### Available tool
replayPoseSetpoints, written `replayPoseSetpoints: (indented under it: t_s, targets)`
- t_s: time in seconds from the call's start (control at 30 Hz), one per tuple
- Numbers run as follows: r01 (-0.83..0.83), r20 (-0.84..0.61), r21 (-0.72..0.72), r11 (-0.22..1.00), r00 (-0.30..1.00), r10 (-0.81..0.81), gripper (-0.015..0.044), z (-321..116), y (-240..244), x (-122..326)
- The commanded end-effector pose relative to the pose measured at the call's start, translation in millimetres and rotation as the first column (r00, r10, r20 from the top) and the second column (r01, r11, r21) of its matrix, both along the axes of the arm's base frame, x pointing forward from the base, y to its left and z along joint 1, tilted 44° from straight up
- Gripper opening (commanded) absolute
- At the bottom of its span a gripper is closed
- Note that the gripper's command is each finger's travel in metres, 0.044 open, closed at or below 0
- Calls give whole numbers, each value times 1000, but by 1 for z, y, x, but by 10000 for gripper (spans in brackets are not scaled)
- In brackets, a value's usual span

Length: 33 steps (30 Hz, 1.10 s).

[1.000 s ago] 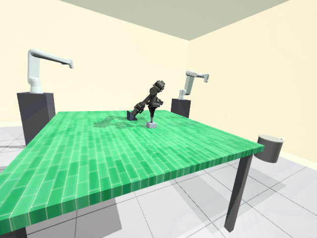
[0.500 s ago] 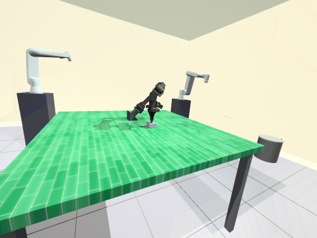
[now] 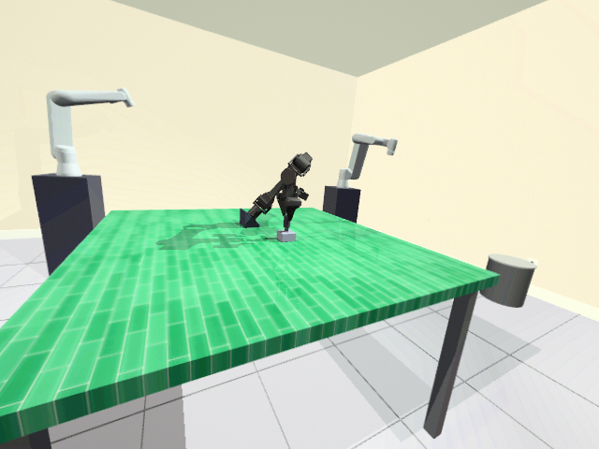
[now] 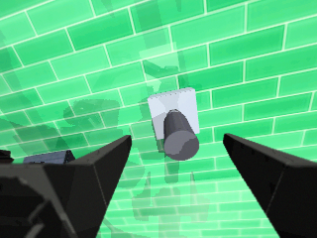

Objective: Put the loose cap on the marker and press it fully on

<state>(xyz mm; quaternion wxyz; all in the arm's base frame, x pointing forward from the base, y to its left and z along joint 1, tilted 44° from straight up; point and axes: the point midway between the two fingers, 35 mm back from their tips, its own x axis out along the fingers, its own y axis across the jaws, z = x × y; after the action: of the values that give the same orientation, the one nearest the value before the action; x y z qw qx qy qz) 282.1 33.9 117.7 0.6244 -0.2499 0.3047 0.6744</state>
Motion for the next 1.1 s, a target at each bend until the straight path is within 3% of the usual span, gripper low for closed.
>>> replayPoseSetpoints:
  t_s: [0.0,0.13,0.2,0.3,0.5,0.63,0.7,1.07]
  targets:
    - [48,11,-11,999,999,-48,440,29,-31,6]
    - [57,8,-12,998,998,-57,440,36,-38,5]
    - [102,-37,-19,995,994,-103,387,36,-37,5]
    - [287,-224,-71,955,929,-295,309,35,-36,6]
    - [578,-526,-290,762,569,-632,151,32,-33,6]
    - [657,-613,-476,585,230,-756,46,31,-31,7]
    - [660,-617,-509,552,167,-769,0,30,-30,7]
    - [660,-618,-509,552,167,-769,0,30,-30,7]
